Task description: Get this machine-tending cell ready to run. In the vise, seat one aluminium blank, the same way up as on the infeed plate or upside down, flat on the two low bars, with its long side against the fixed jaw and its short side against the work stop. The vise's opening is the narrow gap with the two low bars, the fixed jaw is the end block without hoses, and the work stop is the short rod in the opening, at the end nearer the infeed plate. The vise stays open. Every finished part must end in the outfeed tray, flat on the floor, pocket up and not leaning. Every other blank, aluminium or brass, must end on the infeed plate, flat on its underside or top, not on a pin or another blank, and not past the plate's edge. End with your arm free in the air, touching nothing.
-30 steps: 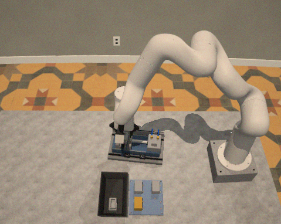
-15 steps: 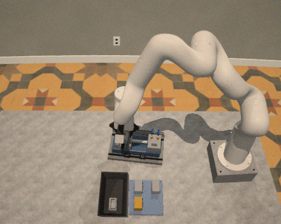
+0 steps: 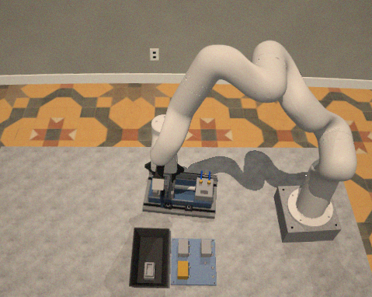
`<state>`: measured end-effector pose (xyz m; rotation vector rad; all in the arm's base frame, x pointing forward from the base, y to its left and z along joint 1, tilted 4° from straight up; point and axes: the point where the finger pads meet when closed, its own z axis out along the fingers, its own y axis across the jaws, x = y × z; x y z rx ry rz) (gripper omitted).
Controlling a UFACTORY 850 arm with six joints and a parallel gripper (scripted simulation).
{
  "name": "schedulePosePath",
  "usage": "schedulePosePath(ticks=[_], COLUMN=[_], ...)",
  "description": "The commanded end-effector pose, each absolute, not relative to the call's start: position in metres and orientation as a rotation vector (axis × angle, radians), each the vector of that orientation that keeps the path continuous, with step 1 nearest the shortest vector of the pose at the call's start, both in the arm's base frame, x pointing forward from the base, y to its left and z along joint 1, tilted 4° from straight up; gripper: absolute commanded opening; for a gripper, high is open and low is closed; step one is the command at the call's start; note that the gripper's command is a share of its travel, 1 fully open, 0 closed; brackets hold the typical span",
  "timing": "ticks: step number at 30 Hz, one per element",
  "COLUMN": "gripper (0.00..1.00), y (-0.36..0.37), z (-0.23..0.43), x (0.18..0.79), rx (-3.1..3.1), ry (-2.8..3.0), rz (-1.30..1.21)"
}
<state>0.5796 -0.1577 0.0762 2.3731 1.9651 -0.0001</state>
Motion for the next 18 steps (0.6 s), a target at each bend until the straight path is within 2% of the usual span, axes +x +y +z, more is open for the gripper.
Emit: schedulePosePath(ticks=[1, 18], gripper=[0.69, 0.69], y=[-0.1579, -0.1581], z=[0.0767, 0.0716], x=[0.5805, 0.5807], rx=[2.372, 2.372], ry=[1.964, 1.964], rz=[0.002, 0.002])
